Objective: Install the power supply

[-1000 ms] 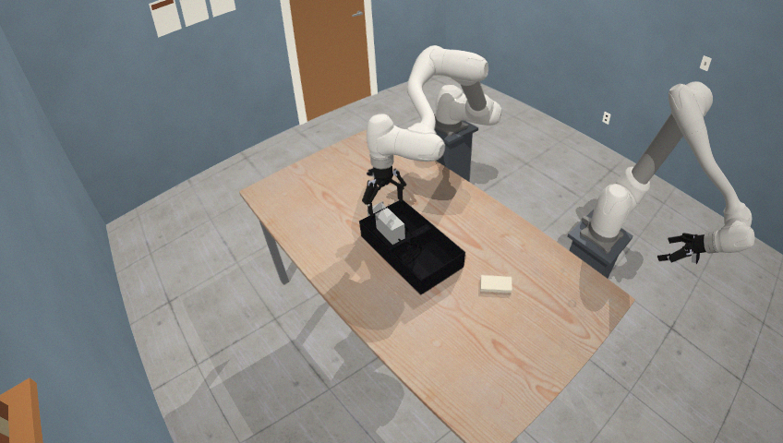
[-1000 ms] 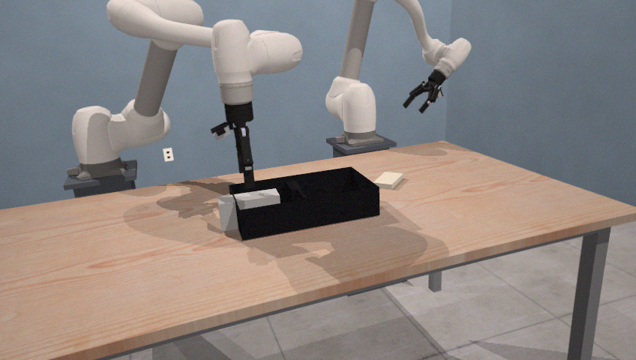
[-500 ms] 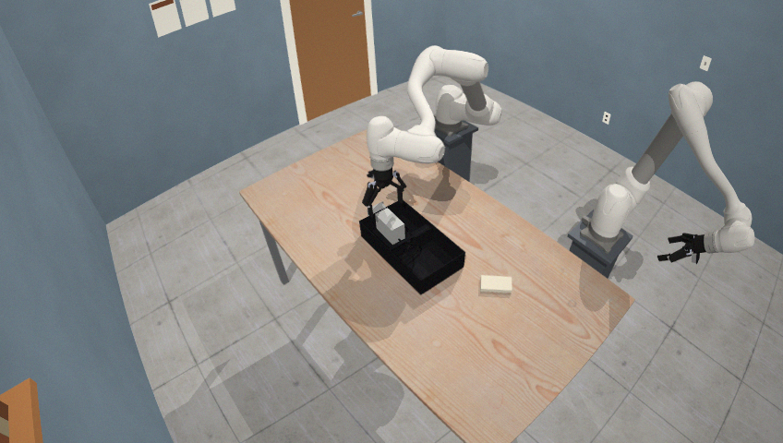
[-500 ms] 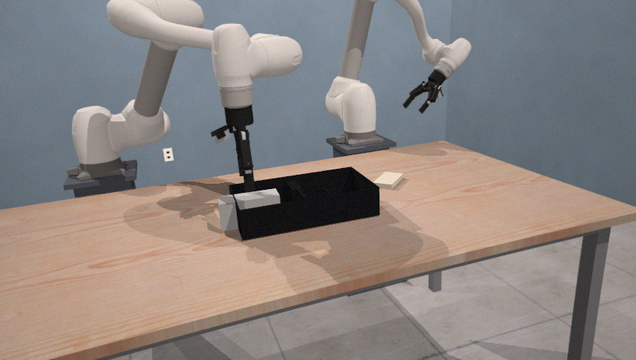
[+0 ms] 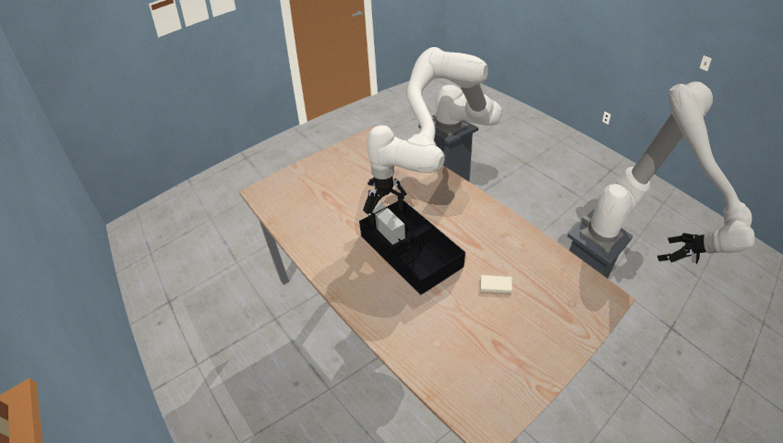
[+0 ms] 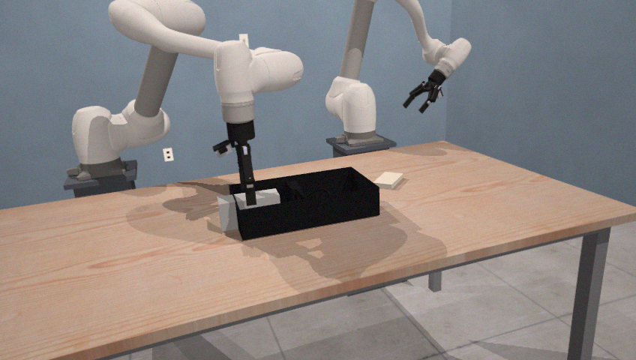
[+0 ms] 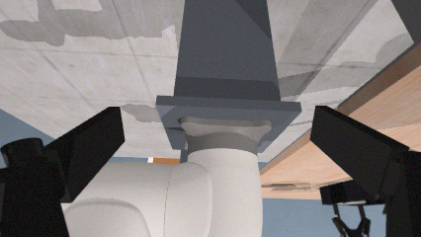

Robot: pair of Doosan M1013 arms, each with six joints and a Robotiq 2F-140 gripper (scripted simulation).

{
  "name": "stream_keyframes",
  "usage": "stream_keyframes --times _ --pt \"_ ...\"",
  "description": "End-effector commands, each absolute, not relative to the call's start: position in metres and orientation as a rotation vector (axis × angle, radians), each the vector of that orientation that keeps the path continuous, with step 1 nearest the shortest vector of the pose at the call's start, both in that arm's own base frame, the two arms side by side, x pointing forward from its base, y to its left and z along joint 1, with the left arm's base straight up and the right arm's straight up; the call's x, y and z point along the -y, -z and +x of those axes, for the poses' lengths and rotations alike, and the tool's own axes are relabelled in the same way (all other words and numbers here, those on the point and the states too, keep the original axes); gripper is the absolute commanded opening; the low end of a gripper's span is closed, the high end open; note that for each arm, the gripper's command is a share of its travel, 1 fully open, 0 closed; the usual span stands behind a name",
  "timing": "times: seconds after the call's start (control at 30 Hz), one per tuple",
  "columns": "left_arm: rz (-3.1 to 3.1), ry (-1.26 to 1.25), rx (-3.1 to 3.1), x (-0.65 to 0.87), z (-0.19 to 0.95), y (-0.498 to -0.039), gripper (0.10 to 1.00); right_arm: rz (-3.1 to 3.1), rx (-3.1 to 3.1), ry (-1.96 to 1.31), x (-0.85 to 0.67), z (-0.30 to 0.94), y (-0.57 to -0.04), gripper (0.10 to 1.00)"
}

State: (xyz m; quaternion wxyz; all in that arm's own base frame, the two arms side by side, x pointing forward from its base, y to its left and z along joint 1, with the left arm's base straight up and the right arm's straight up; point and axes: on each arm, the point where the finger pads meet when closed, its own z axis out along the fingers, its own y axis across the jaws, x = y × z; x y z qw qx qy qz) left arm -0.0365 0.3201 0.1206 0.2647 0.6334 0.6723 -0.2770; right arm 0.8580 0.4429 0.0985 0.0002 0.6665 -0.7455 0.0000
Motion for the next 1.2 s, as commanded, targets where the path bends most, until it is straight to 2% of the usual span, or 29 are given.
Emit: stream_keyframes --times 0.0,0.73,0.77,1.17 --pt "1.712 0.748 -1.818 -0.320 -0.037 -0.121 1.000 2.095 2.343 0.000 -0.443 0.858 -0.090 1.000" --pt "1.712 0.748 -1.818 -0.320 -0.037 -0.121 1.000 2.095 2.343 0.000 -0.443 0.858 -0.060 1.000" --pt "1.712 0.748 -1.818 -0.320 -0.037 -0.121 1.000 2.095 2.343 0.000 -0.443 0.858 -0.060 0.099" --pt "1.712 0.748 -1.818 -0.320 -0.037 -0.121 1.000 2.095 2.343 0.000 -0.443 0.858 -0.060 0.099"
